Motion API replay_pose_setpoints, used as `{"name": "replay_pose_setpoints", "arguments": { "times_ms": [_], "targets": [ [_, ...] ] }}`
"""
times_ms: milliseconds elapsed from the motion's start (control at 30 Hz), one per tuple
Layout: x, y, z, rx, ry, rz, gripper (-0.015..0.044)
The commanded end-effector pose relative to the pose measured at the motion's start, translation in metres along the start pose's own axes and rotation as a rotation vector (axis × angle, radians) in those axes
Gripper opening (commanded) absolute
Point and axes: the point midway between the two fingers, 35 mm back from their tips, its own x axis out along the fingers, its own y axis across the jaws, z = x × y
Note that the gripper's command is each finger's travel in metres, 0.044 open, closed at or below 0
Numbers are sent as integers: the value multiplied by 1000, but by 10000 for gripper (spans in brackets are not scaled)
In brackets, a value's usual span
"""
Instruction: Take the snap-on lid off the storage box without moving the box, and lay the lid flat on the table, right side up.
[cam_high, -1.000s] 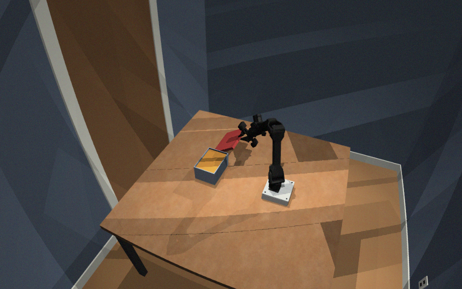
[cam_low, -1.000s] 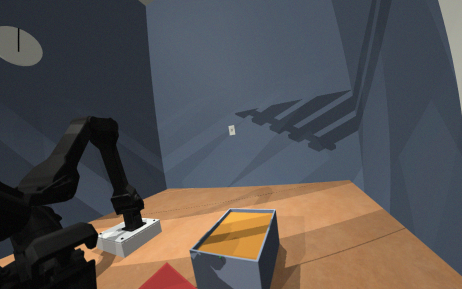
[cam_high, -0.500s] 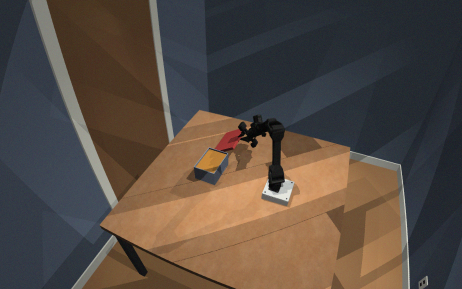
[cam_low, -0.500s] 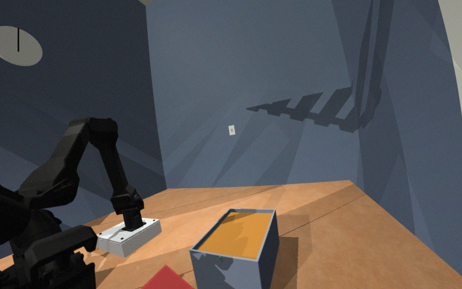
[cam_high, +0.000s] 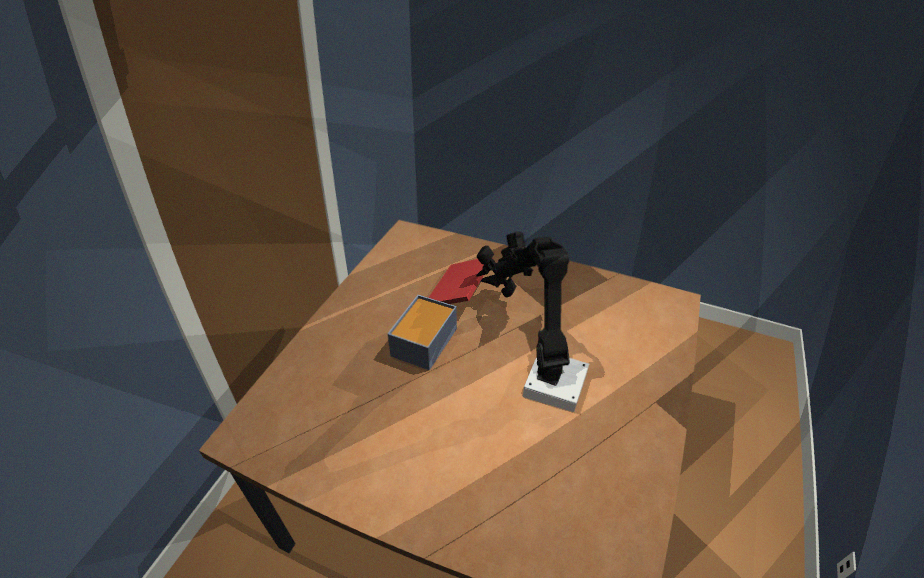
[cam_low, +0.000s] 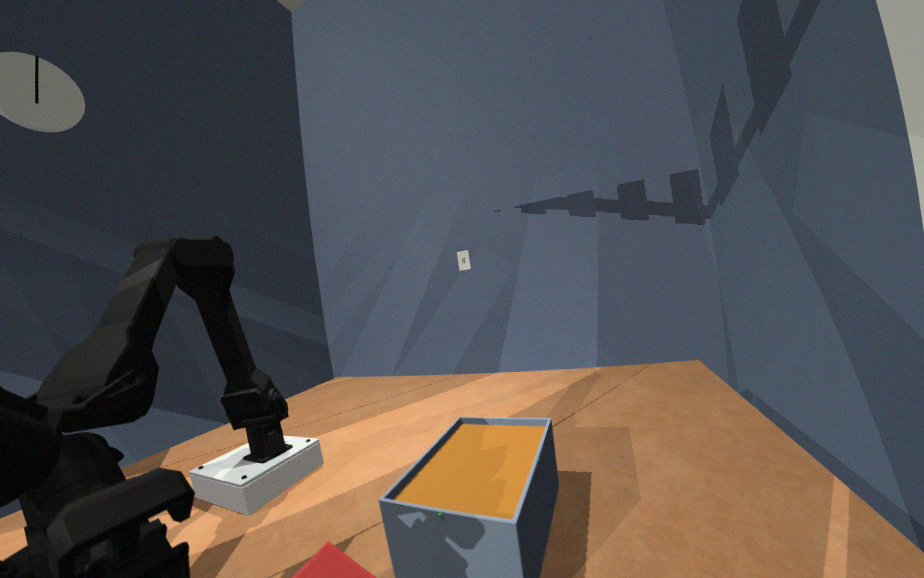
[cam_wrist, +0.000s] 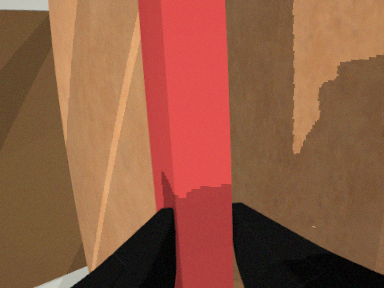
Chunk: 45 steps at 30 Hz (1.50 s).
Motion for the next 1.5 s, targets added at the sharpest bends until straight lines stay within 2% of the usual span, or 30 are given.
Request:
{"name": "replay_pose_setpoints", "arguments": {
  "times_ms": [0,833,1167,1233,1433,1467],
  "targets": [
    [13,-19,-8,19,24,-39,0],
    [21,-29,-9,19,24,-39,0],
    [13,-17,-1,19,24,-39,263],
    [13,-17,-1,19,24,-39,275],
    [5,-26,-3,19,24,-40,433],
    [3,-28,-3,19,24,-40,440]
  ]
}}
